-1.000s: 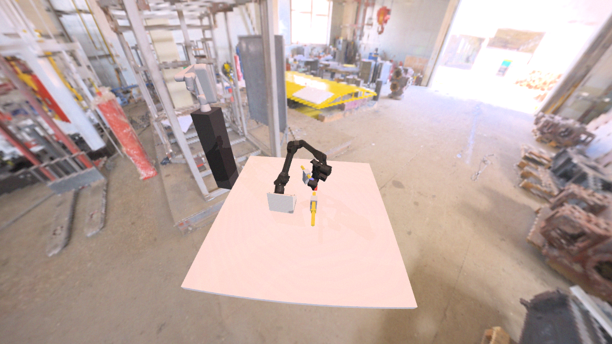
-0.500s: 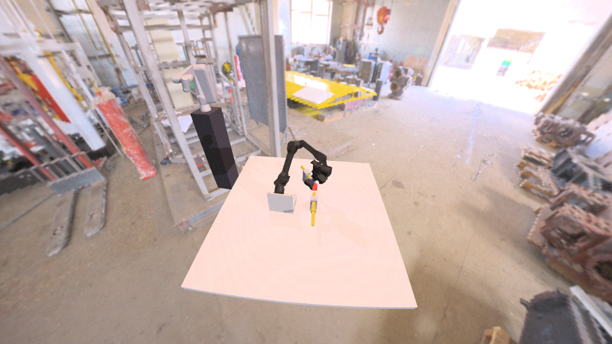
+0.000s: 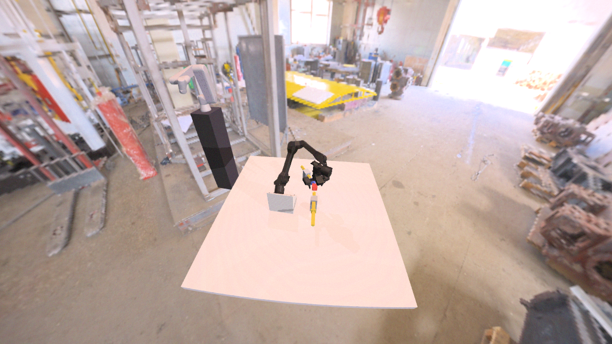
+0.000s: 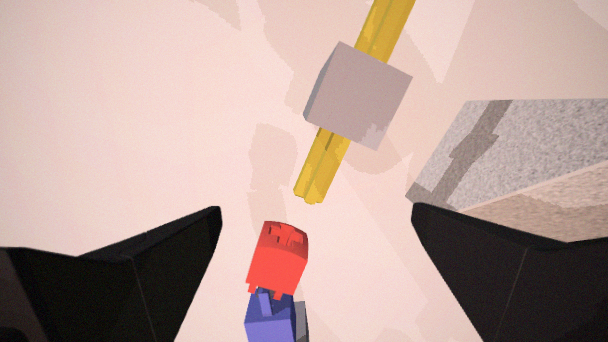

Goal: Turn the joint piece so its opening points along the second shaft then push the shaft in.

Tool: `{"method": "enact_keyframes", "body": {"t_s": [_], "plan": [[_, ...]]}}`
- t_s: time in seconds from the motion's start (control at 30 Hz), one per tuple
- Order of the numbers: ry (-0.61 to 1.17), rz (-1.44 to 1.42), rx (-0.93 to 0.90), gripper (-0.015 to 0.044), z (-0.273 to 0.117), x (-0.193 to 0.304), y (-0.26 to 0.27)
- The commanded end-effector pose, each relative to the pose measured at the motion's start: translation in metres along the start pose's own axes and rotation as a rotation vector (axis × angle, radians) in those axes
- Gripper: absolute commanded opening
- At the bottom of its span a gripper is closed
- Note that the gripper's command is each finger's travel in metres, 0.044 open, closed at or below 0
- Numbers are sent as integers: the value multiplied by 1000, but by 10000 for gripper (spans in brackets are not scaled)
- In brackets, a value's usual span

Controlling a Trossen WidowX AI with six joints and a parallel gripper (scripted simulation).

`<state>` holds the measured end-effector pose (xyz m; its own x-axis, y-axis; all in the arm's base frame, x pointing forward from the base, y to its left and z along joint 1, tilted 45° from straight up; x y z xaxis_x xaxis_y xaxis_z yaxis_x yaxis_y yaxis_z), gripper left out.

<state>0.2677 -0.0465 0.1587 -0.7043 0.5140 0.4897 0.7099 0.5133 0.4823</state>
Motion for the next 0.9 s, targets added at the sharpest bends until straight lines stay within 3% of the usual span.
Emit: {"method": "enact_keyframes", "body": {"t_s": [0.0, 0.47, 0.87], "plan": [[-3, 98, 7, 440, 2, -1, 0], [-5, 341, 11, 440, 8, -2, 0], [-5, 341, 10, 440, 67, -2, 1]]}}
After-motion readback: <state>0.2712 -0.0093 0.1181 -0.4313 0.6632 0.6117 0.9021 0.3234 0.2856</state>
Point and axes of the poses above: the point midway between the two fingers, 35 mm back from their tips, its own z axis out along the fingers, its own y axis across the jaws, x = y × z, the point moved 7 cm from there along -z, back along the fingers, and after that the axes turned 15 degrees about -z, right-handed, at the moved point
